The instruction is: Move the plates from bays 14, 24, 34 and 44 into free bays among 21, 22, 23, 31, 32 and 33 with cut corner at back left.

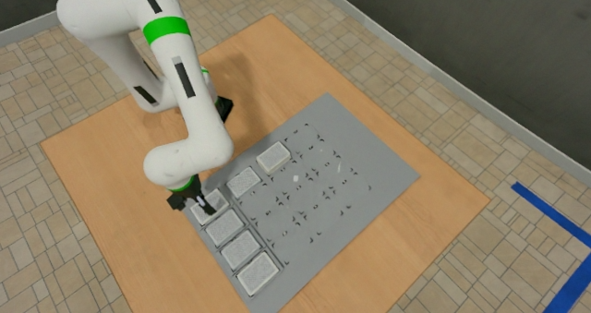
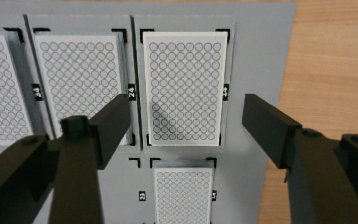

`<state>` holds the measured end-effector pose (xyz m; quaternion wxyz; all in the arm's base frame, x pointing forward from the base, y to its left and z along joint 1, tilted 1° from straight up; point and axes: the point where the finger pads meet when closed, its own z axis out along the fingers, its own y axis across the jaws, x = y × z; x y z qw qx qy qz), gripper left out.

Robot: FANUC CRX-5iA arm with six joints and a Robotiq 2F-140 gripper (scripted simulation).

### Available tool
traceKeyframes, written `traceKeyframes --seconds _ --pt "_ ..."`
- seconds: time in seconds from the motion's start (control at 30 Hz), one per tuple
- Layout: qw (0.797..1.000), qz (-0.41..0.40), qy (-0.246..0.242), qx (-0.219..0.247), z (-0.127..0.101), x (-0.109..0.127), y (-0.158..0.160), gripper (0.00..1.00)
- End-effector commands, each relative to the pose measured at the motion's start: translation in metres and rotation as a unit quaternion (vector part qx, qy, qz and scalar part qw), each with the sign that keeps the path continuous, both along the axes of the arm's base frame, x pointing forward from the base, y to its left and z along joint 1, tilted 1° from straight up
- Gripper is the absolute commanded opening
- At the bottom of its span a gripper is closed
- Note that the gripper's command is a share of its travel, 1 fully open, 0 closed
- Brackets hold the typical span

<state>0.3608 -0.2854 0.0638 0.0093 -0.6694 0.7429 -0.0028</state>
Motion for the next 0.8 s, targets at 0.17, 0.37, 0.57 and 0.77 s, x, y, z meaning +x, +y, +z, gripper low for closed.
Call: traceKeyframes --seconds 0.17,0.37,0.57,0.77 --pt "1.000 0.000 -0.001 -0.001 -0.006 0.000 0.000 0.70" --pt "1.000 0.000 -0.001 -0.001 -0.014 0.001 0.000 0.70" --pt "1.000 0.000 -0.001 -0.001 -0.019 0.001 0.000 0.70" --pt "1.000 0.000 -0.001 -0.001 -0.027 0.001 0.000 0.70"
